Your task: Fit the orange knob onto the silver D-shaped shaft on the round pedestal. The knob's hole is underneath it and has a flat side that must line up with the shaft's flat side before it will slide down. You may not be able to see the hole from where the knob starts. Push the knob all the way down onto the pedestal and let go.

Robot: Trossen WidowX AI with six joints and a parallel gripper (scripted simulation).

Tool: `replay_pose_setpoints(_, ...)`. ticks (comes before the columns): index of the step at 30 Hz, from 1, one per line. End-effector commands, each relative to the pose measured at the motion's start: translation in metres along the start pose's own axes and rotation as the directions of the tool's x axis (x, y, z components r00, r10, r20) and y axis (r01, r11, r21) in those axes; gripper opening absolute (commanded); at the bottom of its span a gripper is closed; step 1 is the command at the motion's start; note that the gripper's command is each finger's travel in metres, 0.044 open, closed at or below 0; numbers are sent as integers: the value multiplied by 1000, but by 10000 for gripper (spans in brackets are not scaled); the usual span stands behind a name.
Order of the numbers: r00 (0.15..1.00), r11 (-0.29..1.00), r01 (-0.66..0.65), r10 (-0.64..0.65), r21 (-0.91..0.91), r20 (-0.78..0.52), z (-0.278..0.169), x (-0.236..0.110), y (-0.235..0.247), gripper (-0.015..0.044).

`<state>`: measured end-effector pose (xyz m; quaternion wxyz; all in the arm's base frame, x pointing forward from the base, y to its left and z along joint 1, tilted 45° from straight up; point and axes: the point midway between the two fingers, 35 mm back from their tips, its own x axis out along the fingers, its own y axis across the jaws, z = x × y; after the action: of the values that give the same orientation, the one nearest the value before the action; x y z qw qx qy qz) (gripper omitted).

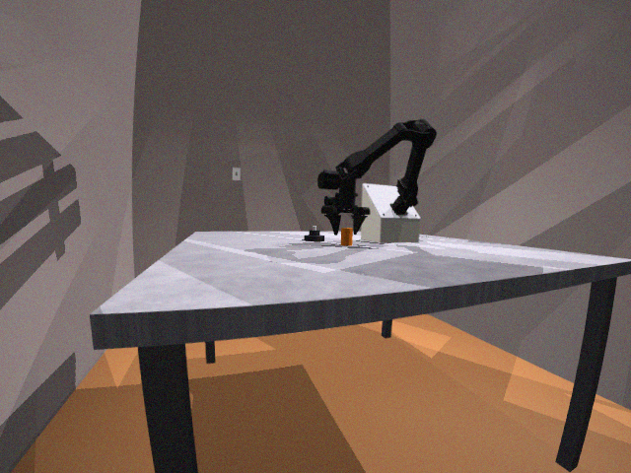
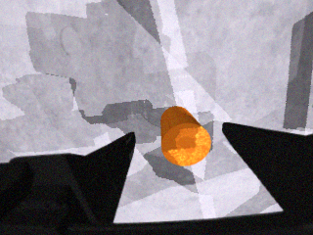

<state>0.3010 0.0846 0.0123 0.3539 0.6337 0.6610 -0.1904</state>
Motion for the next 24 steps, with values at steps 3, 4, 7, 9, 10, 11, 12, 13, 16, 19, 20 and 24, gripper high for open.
replay_pose_setpoints(3, 1000, 1000, 3, -3, 7, -6, -1, 12, -2, 440)
replay_pose_setpoints(4, 1000, 1000, 3, -3, 7, -6, -1, 13, -2, 440)
replay_pose_setpoints(7, 1000, 1000, 2, -2, 7, -7, -2, 18, -2, 440)
replay_pose_setpoints(9, 1000, 1000, 2, -2, 7, -8, -2, 21, -2, 440)
replay_pose_setpoints(10, 1000, 1000, 2, -2, 7, -9, -2, 23, -3, 440)
replay_pose_setpoints(11, 1000, 1000, 2, -2, 6, -9, -2, 24, -3, 440)
replay_pose_setpoints(12, 1000, 1000, 2, -2, 6, -9, -2, 26, -3, 440)
replay_pose_setpoints(13, 1000, 1000, 2, -2, 6, -10, -2, 27, -3, 440)
replay_pose_setpoints(16, 1000, 1000, 2, -2, 6, -10, -3, 28, -3, 414)
replay_pose_setpoints(19, 1000, 1000, 2, -2, 6, -10, -3, 28, -3, 335)
replay_pose_setpoints(20, 1000, 1000, 2, -2, 6, -10, -3, 28, -3, 309)
replay_pose_setpoints(24, 1000, 1000, 2, -2, 6, -10, -3, 28, -3, 204)
